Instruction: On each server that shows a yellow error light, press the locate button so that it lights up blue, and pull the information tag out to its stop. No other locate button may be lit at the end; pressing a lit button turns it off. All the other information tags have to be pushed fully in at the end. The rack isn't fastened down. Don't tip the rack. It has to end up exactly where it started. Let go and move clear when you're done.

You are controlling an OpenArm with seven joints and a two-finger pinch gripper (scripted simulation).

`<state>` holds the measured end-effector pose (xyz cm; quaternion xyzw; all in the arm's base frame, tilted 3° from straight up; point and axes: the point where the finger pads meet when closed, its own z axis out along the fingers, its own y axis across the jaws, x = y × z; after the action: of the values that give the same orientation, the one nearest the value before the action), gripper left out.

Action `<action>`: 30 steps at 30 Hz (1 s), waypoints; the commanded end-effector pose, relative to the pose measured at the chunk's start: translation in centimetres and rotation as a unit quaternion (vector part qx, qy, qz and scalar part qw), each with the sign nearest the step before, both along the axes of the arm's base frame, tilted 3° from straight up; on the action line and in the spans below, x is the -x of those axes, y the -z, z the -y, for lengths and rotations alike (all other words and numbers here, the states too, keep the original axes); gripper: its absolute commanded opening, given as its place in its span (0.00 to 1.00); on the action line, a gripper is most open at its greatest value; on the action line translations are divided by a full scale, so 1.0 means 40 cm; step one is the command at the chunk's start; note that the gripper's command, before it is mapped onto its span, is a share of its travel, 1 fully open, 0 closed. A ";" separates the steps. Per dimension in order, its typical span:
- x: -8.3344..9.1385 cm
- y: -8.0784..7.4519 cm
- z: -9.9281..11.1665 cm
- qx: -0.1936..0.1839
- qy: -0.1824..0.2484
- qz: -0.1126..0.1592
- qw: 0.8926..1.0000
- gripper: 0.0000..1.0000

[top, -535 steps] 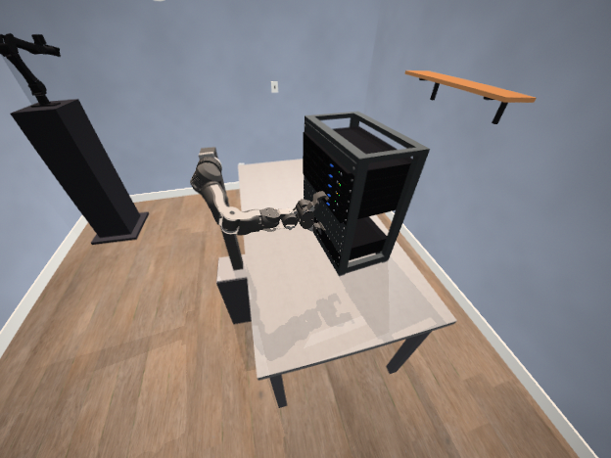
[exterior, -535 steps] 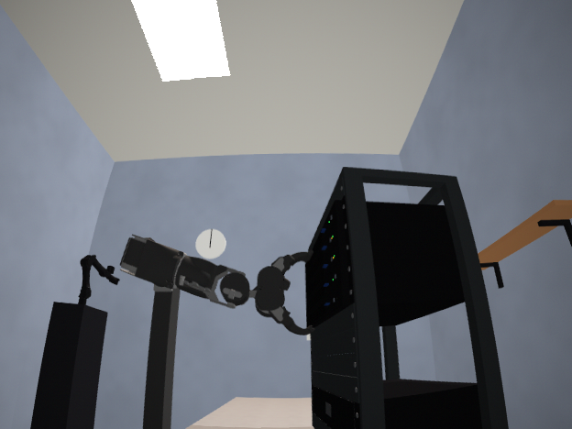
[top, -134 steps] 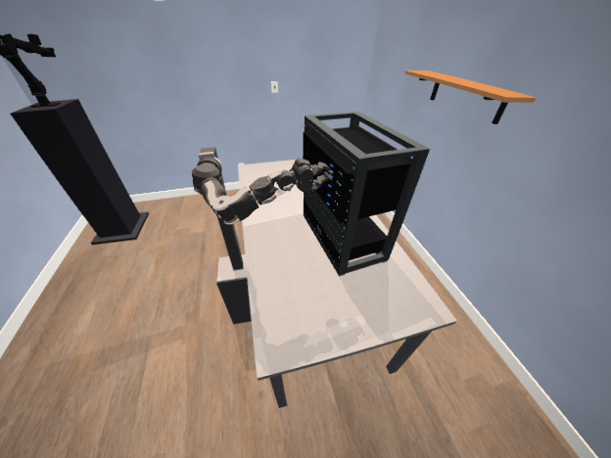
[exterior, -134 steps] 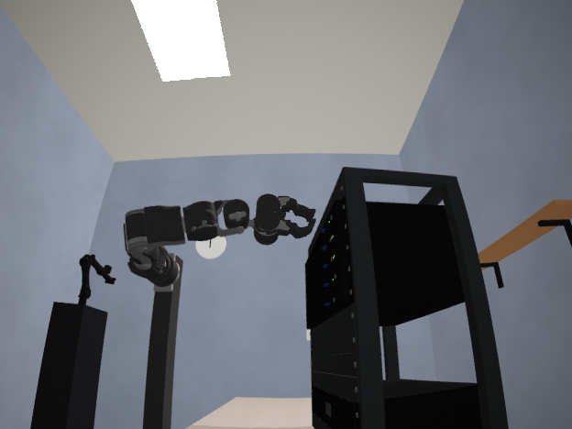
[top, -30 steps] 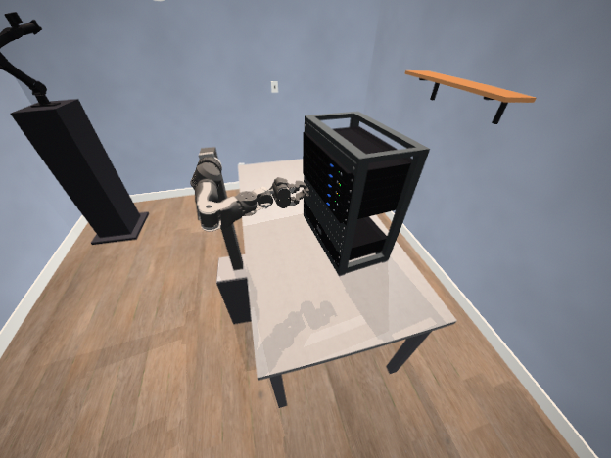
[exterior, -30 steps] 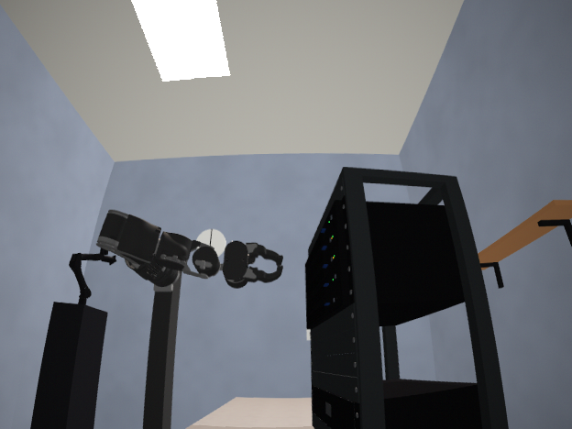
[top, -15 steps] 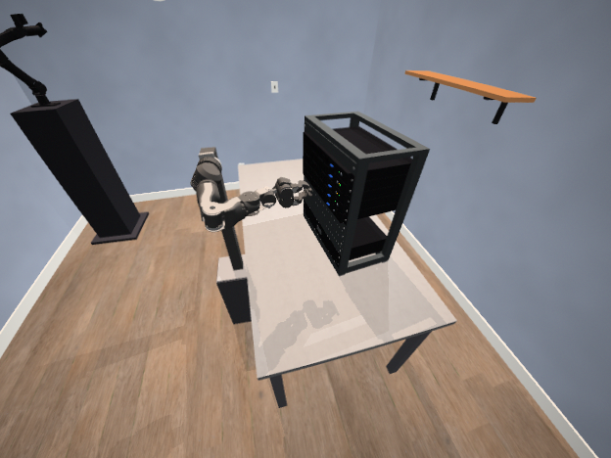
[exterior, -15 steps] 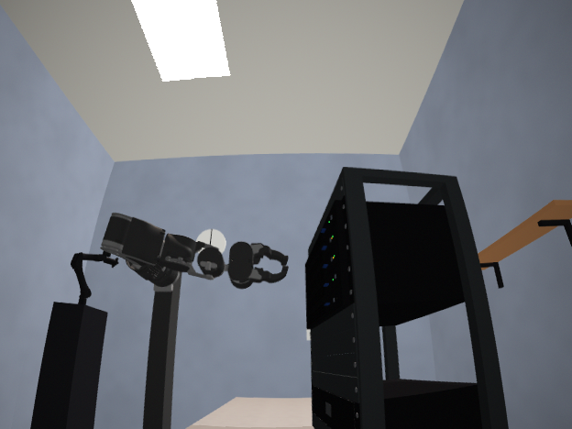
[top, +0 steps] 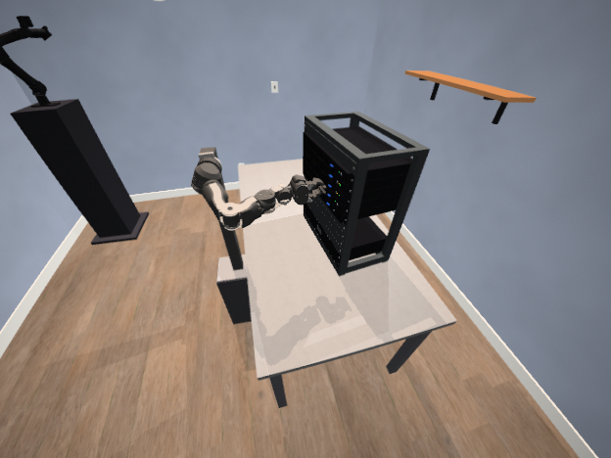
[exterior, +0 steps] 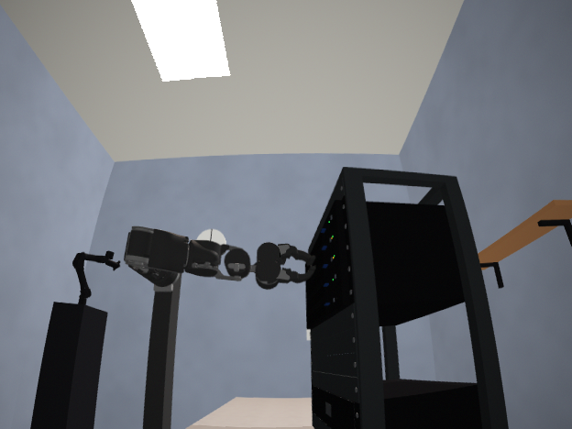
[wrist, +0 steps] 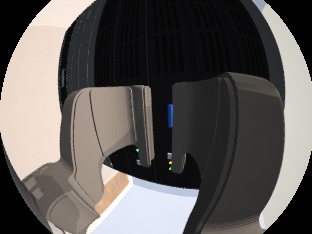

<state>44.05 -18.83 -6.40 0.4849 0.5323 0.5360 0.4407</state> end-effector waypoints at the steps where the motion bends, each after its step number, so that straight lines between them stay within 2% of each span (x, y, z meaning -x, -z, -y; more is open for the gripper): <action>1: -0.011 0.001 -0.004 0.006 -0.005 -0.002 1.000 0.10; 10: -0.053 0.003 -0.010 0.005 -0.005 -0.003 1.000 0.10; 30: -0.054 0.001 -0.013 0.006 -0.006 -0.002 1.000 0.10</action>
<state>46.19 -18.43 -6.70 0.4825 0.5384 0.5333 0.4392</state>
